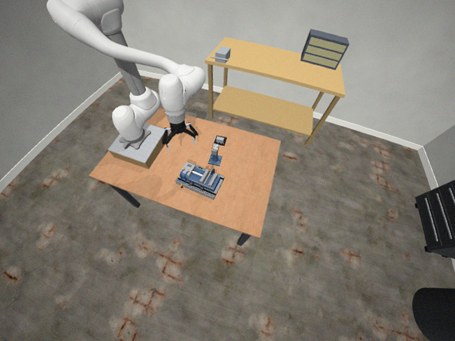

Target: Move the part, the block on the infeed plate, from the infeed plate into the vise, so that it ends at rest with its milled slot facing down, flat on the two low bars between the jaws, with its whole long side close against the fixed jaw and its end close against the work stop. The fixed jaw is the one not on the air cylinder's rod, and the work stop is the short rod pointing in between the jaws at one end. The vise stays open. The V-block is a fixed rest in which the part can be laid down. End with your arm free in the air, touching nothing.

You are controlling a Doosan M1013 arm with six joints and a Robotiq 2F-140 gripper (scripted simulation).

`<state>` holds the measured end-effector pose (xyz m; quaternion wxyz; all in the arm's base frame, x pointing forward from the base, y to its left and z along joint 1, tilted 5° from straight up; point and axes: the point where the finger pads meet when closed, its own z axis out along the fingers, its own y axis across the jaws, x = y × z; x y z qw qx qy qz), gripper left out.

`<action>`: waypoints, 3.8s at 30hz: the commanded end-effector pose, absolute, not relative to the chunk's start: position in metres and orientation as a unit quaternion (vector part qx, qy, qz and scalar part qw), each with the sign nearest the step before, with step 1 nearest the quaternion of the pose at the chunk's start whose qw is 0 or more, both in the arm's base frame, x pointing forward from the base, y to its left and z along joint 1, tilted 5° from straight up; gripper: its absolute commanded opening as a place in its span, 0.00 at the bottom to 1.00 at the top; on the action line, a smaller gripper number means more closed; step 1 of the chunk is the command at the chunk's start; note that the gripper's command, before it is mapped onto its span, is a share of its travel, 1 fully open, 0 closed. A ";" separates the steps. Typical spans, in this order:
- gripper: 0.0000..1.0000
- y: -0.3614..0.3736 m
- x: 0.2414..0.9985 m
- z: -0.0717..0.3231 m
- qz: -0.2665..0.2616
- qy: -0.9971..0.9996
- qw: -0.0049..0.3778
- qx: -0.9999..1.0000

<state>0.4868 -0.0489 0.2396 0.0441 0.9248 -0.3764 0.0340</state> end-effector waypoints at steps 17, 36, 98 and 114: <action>1.00 0.231 0.582 0.184 0.041 -0.595 0.016 0.803; 0.51 0.317 0.578 0.162 0.038 -0.646 0.010 0.762; 0.51 0.317 0.578 0.151 0.038 -0.646 0.010 0.762; 0.51 0.315 0.579 0.129 0.038 -0.646 0.010 0.762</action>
